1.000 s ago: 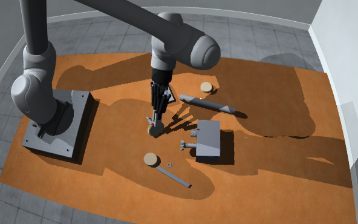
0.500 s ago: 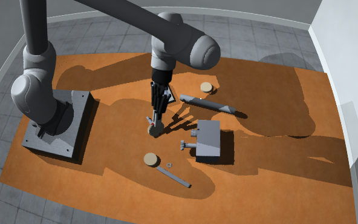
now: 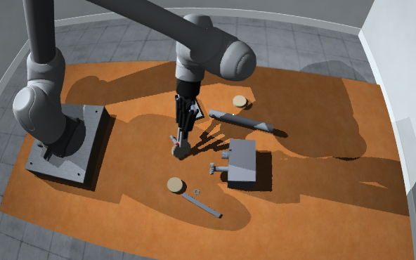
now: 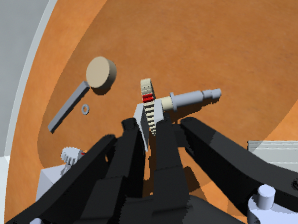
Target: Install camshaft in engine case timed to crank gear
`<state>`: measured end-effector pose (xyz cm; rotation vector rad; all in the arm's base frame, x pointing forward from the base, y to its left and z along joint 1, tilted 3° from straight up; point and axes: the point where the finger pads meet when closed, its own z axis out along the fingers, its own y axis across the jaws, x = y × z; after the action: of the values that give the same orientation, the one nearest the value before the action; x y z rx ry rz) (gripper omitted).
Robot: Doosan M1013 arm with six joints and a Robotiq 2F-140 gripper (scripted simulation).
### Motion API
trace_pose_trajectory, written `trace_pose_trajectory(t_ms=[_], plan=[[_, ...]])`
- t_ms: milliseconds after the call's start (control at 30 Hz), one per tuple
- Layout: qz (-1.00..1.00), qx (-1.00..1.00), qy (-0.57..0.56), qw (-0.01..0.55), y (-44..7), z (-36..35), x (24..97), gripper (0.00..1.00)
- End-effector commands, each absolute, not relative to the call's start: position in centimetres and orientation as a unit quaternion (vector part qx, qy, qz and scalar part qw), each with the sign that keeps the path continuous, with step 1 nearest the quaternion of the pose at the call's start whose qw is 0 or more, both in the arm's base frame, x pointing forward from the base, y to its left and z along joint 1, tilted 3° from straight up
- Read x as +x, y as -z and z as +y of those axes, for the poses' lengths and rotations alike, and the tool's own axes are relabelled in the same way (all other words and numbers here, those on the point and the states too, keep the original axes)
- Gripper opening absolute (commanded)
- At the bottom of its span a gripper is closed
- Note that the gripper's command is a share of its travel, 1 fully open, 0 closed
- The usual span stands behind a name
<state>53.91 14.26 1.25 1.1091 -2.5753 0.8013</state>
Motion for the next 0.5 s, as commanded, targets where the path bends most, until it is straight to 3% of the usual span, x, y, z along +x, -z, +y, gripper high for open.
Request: trace_pose_trajectory(t_ms=[0, 467], plan=[[-0.876, 0.379, -0.275, 0.113, -0.9, 13.9, 53.9, 0.05], [-0.876, 0.379, -0.275, 0.113, -2.0, 14.0, 53.9, 0.05]])
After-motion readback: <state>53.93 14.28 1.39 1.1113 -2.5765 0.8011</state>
